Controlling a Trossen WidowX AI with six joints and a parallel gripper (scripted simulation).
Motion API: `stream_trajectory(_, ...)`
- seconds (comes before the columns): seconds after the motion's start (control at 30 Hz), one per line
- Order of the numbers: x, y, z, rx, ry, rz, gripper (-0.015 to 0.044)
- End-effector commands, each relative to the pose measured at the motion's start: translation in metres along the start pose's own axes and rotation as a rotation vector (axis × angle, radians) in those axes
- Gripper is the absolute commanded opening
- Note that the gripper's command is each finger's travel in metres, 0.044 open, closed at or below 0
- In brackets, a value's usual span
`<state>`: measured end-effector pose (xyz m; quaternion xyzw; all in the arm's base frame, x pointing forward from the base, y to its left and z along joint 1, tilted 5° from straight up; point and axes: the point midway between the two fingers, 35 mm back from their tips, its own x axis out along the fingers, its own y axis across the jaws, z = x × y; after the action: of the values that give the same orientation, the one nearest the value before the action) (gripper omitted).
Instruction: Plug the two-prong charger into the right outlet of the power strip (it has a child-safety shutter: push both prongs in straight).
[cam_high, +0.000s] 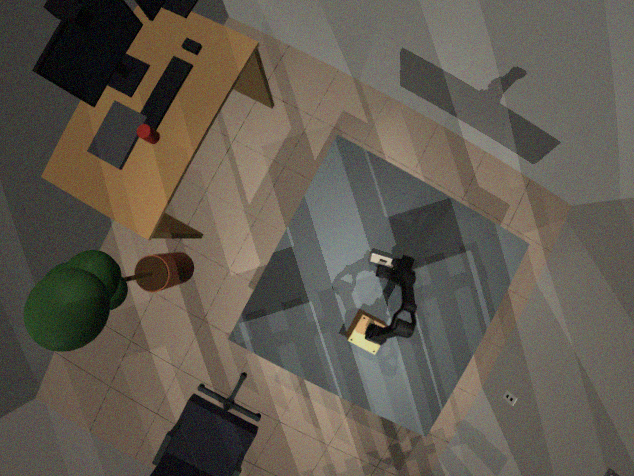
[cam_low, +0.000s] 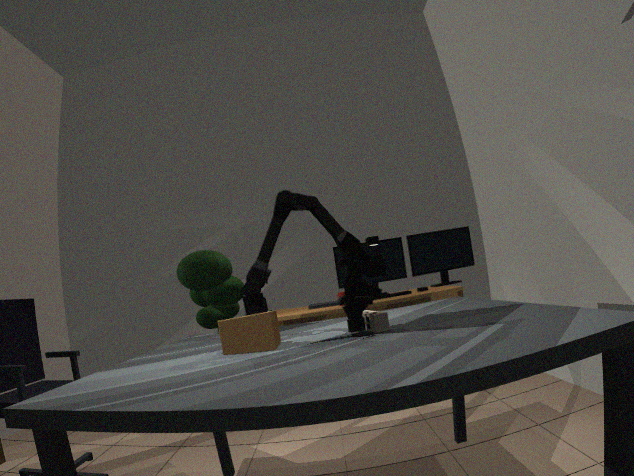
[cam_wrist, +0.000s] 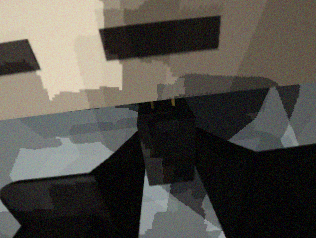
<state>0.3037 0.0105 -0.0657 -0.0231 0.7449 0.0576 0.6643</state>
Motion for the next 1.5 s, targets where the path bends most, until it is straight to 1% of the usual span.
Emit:
stream_trajectory(0.0, -0.0011, 0.0008, 0.0023, 0.005, -0.006, 0.005, 0.0)
stream_trajectory(1.47, -0.0023, 0.0007, 0.0104, 0.005, -0.007, 0.005, 0.0)
